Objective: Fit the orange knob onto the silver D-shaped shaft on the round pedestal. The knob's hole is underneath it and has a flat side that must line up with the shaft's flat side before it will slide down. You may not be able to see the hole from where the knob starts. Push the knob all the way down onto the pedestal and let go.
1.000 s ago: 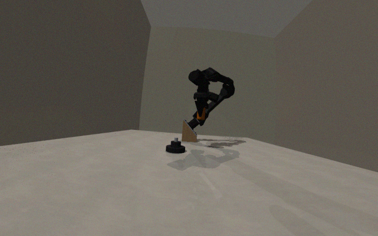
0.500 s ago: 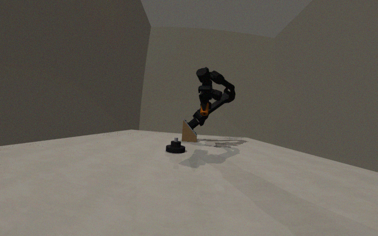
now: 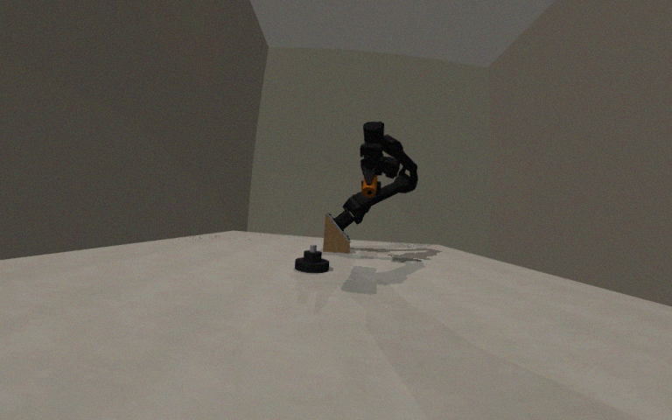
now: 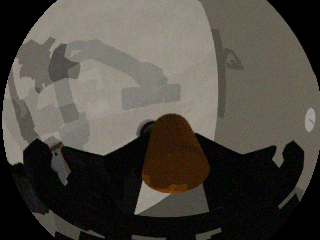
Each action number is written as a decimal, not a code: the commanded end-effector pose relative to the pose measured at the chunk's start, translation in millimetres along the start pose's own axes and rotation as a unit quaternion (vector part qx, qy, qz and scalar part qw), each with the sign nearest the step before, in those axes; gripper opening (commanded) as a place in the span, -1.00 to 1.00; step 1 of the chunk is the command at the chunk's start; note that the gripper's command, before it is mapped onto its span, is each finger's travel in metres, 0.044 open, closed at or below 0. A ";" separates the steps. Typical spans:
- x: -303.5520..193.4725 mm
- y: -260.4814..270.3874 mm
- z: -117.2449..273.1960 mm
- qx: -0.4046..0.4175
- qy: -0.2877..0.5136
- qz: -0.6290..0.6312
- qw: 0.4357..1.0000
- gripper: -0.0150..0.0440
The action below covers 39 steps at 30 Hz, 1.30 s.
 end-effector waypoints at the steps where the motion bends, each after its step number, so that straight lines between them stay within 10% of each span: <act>1: 5.4 3.0 7.2 -0.039 0.008 -0.002 0.999 -0.49; 39: 15.7 10.1 17.1 -0.102 0.019 -0.001 0.995 -0.49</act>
Point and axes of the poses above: the point midway between the two fingers, 35 mm back from their tips, its own z axis back along the fingers, its own y axis across the jaws, x = y × z, the point moved 10 cm from there along z, back along the fingers, and after that the axes turned 12 degrees about z, right-handed, at the moved point
